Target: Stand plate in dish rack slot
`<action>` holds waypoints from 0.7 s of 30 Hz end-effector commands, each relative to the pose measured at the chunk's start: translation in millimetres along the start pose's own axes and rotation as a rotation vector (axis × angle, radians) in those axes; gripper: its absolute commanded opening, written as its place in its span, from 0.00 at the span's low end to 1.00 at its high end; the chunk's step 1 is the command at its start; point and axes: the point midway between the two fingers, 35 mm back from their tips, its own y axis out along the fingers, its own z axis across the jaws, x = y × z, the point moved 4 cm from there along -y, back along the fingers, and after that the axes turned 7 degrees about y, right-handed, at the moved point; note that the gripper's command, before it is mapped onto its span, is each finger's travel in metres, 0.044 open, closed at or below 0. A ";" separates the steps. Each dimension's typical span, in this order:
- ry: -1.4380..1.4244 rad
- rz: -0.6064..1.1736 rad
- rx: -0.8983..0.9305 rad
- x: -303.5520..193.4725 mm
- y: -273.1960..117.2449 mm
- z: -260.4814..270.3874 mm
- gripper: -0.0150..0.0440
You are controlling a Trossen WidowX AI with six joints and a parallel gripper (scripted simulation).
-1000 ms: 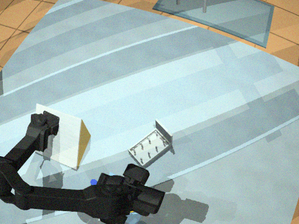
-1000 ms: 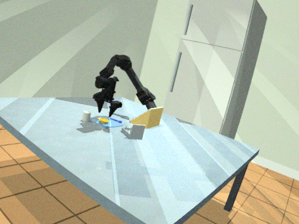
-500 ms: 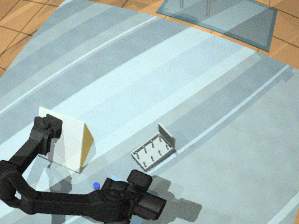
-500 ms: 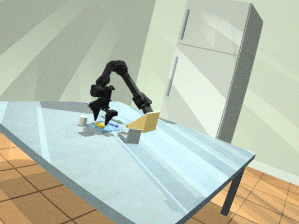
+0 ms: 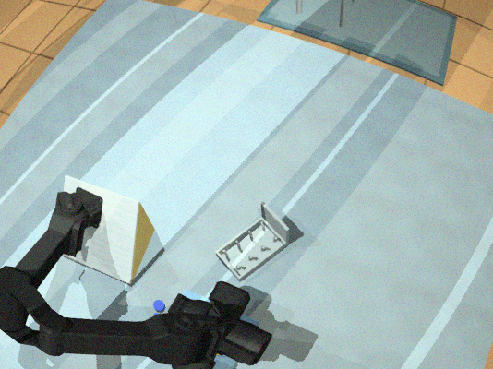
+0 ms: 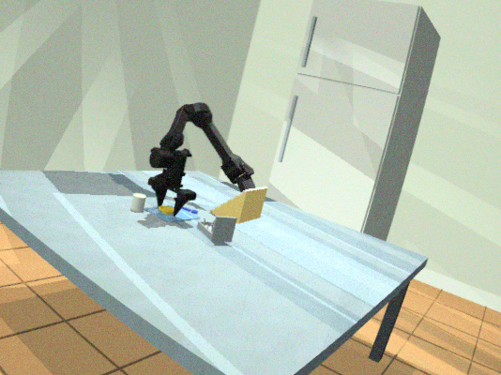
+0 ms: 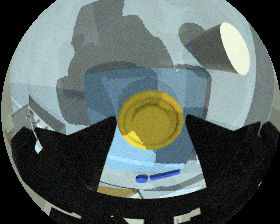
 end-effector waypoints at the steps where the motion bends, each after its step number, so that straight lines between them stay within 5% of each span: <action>1: -0.006 -0.001 0.005 -0.2 1.0 0.8 0.84; 16: -0.006 -0.001 0.005 -0.2 1.0 0.8 0.72; 21: -0.006 0.000 0.010 3.2 -10.6 2.5 0.49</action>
